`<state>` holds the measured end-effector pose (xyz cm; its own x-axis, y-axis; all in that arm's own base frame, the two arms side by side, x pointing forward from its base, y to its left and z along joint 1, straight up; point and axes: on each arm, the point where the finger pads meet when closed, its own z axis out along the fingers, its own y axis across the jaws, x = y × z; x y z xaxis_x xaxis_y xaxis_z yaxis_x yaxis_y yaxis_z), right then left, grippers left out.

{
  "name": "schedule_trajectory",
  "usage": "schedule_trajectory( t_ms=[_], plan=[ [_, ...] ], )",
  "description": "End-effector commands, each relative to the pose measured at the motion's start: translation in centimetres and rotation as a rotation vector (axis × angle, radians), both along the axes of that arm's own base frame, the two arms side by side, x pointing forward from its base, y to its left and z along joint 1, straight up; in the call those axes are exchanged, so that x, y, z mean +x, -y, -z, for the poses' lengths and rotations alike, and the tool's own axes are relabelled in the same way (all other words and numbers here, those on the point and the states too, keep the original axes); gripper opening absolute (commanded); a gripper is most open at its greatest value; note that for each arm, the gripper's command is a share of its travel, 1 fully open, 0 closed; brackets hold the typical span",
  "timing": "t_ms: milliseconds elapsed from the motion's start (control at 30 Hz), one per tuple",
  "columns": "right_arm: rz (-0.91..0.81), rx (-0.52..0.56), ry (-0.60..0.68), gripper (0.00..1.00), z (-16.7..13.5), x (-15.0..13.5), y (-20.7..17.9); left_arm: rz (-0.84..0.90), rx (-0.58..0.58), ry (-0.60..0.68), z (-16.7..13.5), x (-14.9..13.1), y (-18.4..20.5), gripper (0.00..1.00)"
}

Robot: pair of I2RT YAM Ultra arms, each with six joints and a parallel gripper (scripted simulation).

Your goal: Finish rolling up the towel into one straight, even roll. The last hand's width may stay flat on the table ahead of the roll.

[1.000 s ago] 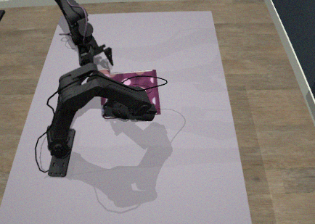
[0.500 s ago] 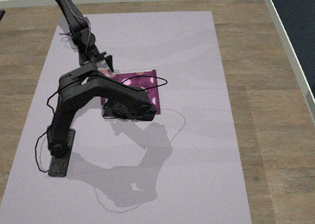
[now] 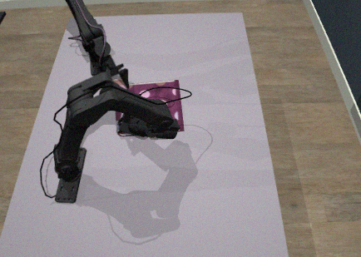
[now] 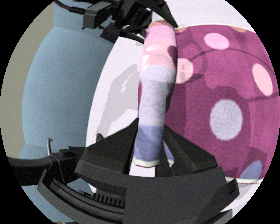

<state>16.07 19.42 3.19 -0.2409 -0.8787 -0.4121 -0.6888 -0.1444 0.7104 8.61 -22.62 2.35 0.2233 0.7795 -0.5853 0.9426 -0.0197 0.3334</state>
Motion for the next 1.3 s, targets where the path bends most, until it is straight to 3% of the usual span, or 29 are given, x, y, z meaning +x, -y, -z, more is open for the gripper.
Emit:
schedule_trajectory(
  t_ms=[0, 200, 733, 1067, 1267],
  plan=[
    [-0.002, -0.006, 0.009, 0.22, 0.79, 0.47, 0.32, -0.004, -0.027, 0.009, -0.41, 0.17, 0.65, 0.68],
    [-0.002, -0.006, 0.009, 0.22, 0.79, 0.47, 0.32, -0.004, -0.027, 0.009, -0.41, 0.17, 0.65, 0.43],
    [-0.002, -0.006, 0.009, 0.22, 0.79, 0.47, 0.32, -0.004, -0.027, 0.009, -0.41, 0.17, 0.65, 0.28],
    [-0.002, -0.006, 0.009, 0.22, 0.79, 0.47, 0.32, -0.004, -0.027, 0.009, -0.41, 0.17, 0.65, 0.25],
    [-0.002, -0.006, 0.009, 0.47, 0.37, 0.47, 0.32, -0.004, -0.027, 0.009, -0.41, 0.17, 0.65, 0.25]
  ],
)
